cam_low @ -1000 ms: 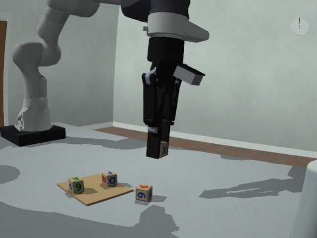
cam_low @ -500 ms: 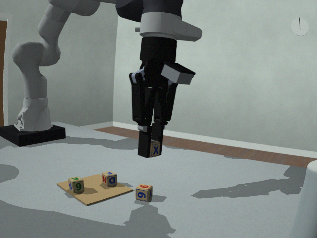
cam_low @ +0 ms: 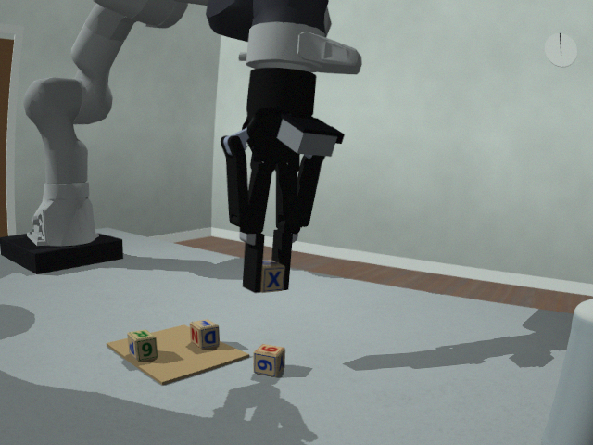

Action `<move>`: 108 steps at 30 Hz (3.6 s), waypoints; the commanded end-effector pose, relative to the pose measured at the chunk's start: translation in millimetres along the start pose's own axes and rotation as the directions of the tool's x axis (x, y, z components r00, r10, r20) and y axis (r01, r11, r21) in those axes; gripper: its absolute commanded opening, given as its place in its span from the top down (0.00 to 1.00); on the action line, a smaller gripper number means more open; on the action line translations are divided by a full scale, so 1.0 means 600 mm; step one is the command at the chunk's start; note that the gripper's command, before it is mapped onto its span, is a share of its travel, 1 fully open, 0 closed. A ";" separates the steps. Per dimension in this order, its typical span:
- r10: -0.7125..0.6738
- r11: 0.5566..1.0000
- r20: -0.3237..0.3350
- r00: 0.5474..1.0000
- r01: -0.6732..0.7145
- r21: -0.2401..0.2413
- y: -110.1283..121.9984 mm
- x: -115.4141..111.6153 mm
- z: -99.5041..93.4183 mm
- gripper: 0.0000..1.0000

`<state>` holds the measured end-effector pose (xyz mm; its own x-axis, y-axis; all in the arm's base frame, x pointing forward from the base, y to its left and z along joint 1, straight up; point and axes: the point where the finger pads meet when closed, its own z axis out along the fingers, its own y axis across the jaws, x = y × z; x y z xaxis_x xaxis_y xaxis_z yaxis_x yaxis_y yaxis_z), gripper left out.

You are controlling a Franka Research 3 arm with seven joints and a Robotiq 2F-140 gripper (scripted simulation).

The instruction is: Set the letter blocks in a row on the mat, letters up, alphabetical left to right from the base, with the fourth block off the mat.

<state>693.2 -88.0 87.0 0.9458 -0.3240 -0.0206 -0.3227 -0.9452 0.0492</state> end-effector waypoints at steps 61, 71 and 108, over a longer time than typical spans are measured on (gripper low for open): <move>0.863 0.504 0.013 0.505 -0.863 0.026 0.099 -0.090 -0.001 0.76; 0.929 0.369 0.022 0.369 -0.929 0.027 0.115 -0.107 0.000 0.76; 0.995 0.087 0.043 0.088 -0.996 0.024 0.145 -0.141 0.007 0.76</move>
<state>583.8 -143.0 89.9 -0.2219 -0.9751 0.0050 -0.9751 0.2219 0.0045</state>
